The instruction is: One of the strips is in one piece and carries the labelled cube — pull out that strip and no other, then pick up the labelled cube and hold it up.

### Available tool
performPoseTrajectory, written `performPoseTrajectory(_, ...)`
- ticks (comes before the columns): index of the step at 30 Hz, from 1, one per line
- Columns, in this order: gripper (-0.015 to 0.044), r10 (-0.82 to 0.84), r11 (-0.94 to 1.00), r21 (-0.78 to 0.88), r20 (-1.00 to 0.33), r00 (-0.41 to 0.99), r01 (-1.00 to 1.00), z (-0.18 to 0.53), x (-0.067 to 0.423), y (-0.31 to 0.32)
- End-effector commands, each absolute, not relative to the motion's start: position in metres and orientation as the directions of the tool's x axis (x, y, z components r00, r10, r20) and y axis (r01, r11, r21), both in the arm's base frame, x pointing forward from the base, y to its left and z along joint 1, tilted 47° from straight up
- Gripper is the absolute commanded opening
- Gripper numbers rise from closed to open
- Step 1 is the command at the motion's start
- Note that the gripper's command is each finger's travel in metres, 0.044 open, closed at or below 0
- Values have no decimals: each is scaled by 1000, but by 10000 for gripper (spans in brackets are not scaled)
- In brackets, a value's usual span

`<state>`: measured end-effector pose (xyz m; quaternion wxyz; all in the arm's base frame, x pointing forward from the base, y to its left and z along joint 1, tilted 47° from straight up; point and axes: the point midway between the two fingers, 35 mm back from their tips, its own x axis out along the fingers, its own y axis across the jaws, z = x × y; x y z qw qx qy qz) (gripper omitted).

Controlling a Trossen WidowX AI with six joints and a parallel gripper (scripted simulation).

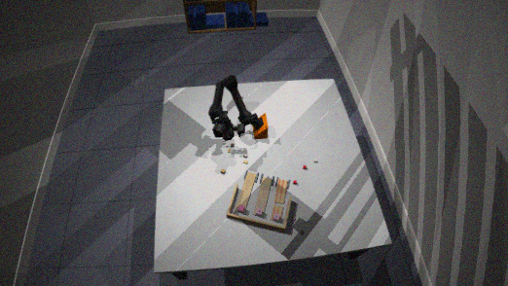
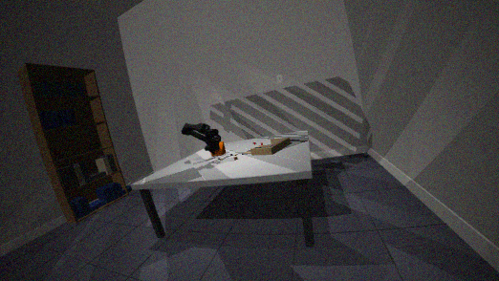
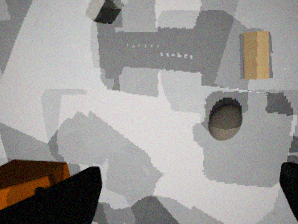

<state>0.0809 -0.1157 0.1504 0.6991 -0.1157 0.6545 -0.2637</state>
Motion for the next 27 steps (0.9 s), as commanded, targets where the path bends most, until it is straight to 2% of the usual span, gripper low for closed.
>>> performPoseTrajectory(1, 400, -520, 834, -507, -854, 4, 217, 151, 81, -115)
performPoseTrajectory(9, 400, -534, 832, -519, -845, 29, 195, 154, 93, -111)
performPoseTrajectory(13, 400, -617, 787, -604, -767, 176, 126, 150, 159, -112)
performPoseTrajectory(18, 400, -658, 724, -684, -647, 387, 89, 142, 237, -81)
performPoseTrajectory(27, 400, -615, 671, -731, -456, 644, 123, 129, 307, 0)
